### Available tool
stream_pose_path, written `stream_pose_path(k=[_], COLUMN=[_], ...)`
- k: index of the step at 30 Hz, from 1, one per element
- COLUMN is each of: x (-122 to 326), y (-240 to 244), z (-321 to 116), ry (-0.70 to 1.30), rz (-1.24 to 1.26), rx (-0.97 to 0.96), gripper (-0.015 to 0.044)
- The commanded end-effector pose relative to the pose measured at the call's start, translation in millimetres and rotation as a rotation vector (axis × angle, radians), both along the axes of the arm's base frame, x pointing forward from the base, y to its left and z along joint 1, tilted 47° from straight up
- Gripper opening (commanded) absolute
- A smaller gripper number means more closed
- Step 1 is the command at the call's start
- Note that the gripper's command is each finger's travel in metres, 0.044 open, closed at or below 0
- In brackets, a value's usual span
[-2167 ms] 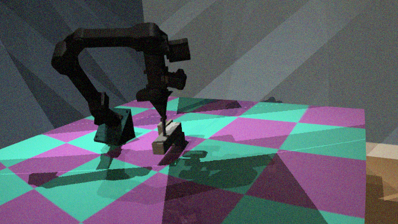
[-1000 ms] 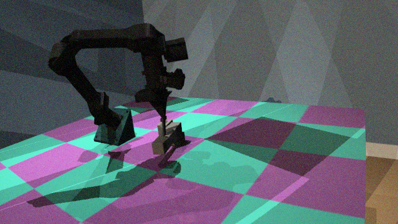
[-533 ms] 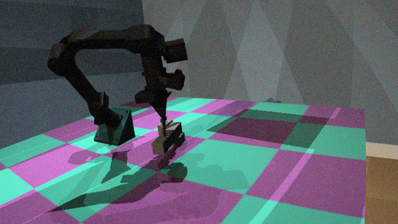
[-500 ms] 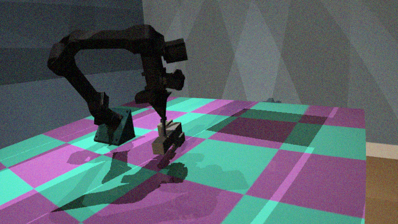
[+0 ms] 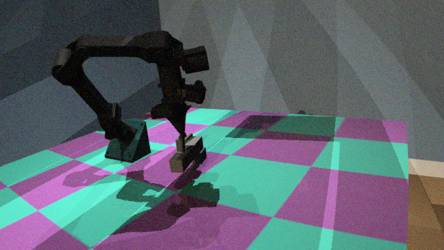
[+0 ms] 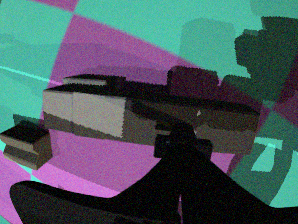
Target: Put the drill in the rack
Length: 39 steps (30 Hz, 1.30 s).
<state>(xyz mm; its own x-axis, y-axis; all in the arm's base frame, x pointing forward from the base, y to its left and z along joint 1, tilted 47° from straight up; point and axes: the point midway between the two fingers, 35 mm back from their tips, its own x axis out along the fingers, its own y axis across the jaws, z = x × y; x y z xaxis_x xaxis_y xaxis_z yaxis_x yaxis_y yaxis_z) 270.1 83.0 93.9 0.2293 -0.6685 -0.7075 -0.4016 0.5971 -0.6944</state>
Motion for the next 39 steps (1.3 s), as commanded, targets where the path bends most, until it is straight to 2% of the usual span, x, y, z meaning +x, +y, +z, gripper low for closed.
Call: stream_pose_path(k=[1, 13, 15, 18, 26, 28, 39], x=[2, -10, -9, -14, -48, -55, -56], y=[-21, 40, 37, 49, 63, 62, 62], z=[-12, 39, 25, -16, -125, -141, -143], ry=[0.027, 0.072, 0.111, 0.338, 0.979, 1.084, 1.098], rz=[-0.04, 0.048, 0.104, 0.325, 0.951, 1.054, 1.067], rx=[-0.043, -0.057, -0.068, -0.135, -0.318, -0.347, -0.35], gripper=[0.0, 0.0315, 0.0368, 0.044, 0.044, 0.044, 0.044])
